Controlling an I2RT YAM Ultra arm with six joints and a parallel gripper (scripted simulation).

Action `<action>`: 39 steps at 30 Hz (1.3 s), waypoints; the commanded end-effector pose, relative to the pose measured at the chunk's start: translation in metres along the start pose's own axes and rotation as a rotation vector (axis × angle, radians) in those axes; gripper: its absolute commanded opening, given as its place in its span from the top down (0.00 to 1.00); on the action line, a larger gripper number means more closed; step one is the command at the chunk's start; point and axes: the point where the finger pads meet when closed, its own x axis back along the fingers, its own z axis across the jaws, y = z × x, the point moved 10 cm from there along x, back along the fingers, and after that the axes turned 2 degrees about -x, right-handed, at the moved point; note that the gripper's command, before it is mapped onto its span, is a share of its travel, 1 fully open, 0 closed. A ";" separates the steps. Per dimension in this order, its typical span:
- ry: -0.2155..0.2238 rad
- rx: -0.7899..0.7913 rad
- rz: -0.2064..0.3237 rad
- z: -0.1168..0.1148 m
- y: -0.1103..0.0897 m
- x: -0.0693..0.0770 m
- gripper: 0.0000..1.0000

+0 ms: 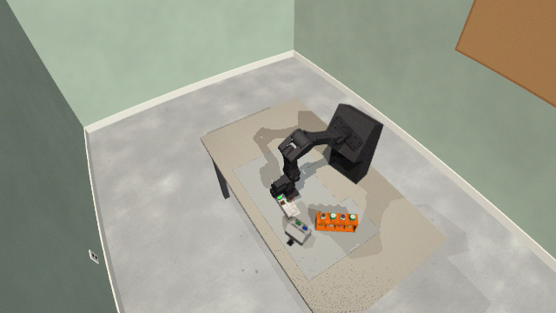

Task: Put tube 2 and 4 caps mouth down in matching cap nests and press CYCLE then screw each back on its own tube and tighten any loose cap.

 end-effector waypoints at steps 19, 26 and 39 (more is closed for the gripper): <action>0.003 0.000 0.002 0.000 0.002 0.090 1.00; 0.003 0.083 0.002 0.006 -0.003 0.090 1.00; 0.006 0.915 0.001 0.074 -0.052 0.090 1.00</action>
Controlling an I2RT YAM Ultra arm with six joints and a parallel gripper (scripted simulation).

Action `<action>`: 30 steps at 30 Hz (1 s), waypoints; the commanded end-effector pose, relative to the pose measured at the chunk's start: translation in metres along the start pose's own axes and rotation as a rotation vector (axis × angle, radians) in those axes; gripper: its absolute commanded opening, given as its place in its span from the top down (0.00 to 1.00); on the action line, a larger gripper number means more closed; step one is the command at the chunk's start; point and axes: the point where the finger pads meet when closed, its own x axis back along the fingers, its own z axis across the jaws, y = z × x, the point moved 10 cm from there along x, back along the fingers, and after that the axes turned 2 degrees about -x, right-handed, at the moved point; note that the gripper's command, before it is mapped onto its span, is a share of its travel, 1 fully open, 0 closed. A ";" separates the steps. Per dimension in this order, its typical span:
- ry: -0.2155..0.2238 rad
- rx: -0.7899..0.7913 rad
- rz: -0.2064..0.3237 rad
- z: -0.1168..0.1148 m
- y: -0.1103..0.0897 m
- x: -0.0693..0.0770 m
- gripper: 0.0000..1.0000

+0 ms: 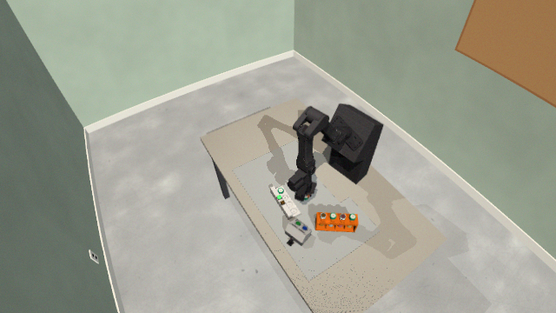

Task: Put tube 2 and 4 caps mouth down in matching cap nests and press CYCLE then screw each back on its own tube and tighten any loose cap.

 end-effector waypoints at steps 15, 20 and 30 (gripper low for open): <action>-0.054 0.683 0.017 0.103 0.012 -0.004 1.00; -0.054 0.683 0.017 0.128 0.014 -0.005 1.00; -0.052 0.683 0.017 0.211 0.022 -0.010 1.00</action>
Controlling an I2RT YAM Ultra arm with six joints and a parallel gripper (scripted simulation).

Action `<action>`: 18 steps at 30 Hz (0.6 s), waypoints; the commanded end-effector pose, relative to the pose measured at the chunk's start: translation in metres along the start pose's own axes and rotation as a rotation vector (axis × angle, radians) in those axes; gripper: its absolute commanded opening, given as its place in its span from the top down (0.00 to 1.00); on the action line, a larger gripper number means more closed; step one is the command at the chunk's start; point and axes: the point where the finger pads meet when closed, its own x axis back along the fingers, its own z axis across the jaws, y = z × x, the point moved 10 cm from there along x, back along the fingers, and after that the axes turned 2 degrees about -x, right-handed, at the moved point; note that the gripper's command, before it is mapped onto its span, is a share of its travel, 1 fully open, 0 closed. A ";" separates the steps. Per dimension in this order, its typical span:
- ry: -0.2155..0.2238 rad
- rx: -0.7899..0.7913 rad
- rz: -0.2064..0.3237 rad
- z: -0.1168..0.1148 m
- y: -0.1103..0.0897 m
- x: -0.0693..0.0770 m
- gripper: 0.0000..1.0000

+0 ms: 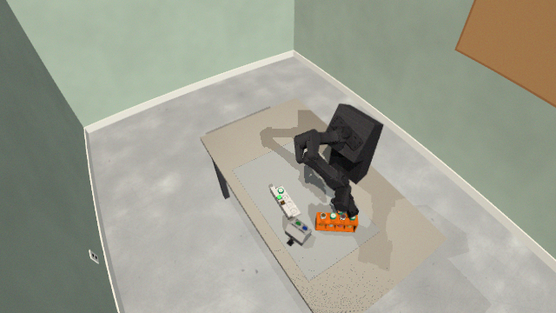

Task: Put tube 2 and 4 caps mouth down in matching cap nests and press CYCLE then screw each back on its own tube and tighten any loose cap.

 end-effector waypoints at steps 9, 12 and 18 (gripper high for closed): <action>-0.038 -0.046 0.013 0.016 0.021 0.003 1.00; -0.039 -0.046 0.013 0.016 0.020 0.000 1.00; -0.039 -0.046 0.013 0.015 0.020 -0.018 1.00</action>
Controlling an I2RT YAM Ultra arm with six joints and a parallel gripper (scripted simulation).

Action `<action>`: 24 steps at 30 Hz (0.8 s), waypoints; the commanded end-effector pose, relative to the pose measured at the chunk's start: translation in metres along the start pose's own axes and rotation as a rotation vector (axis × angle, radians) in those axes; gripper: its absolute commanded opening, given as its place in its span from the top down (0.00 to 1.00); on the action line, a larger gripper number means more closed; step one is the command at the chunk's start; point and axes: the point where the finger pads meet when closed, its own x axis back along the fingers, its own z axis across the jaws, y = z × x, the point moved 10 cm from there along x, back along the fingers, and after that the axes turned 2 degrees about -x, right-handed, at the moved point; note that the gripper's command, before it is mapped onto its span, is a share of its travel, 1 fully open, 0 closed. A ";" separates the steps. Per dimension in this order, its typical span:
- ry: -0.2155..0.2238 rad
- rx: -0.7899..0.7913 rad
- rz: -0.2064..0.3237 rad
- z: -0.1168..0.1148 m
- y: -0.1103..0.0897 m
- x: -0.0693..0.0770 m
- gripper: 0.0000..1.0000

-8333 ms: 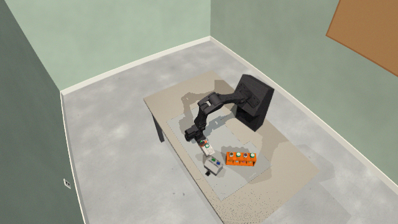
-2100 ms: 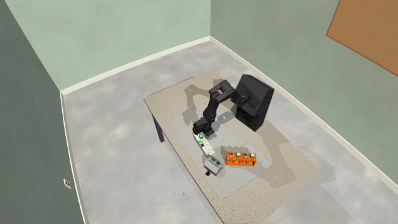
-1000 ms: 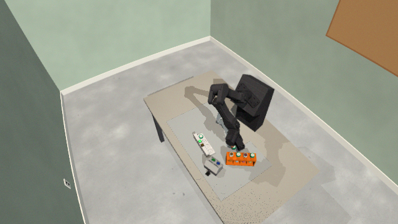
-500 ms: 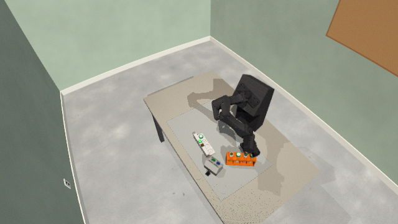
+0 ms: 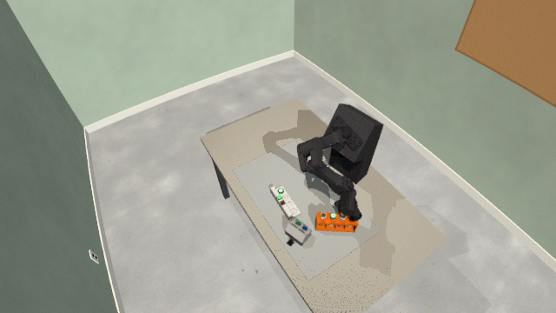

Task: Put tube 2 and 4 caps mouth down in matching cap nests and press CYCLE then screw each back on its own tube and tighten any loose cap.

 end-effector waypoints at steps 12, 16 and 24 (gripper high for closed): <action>0.005 -0.001 -0.030 0.000 0.005 -0.005 1.00; 0.005 -0.001 -0.030 0.001 0.006 -0.005 1.00; 0.005 -0.001 -0.030 0.002 0.007 -0.004 1.00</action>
